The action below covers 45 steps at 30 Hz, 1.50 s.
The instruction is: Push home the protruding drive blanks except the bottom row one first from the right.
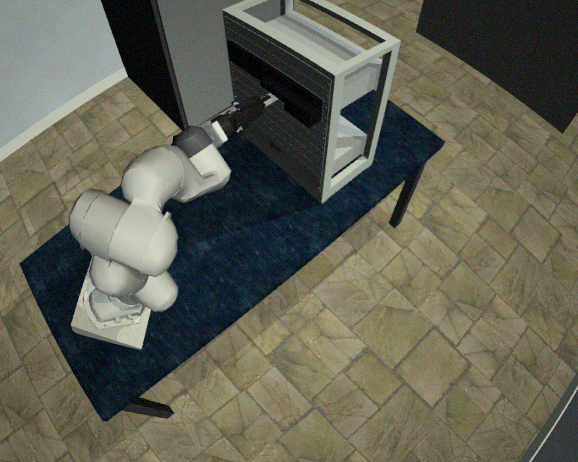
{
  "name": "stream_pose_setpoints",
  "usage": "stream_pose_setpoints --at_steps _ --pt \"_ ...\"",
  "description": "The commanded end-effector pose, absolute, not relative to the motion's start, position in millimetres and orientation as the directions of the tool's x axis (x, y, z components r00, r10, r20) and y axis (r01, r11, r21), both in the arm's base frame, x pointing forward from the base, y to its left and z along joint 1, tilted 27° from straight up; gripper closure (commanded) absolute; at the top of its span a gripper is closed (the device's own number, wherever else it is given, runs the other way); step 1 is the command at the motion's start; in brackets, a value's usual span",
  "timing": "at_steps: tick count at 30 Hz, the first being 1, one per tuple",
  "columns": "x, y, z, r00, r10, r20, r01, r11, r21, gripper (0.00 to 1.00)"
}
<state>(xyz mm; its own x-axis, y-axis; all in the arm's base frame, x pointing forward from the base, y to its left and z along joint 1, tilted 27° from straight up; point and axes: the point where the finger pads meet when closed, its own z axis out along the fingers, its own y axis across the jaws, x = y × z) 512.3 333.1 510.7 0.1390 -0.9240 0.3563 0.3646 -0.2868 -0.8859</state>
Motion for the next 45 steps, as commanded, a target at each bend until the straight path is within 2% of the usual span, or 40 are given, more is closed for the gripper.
stream_pose_setpoints --at_steps 1,45 --pt "515.8 330.8 511.5 0.136 -0.926 0.353 0.363 -0.285 -0.887 1.00" --pt "522.2 331.3 513.0 0.136 -0.926 0.353 0.363 -0.285 -0.887 1.00"
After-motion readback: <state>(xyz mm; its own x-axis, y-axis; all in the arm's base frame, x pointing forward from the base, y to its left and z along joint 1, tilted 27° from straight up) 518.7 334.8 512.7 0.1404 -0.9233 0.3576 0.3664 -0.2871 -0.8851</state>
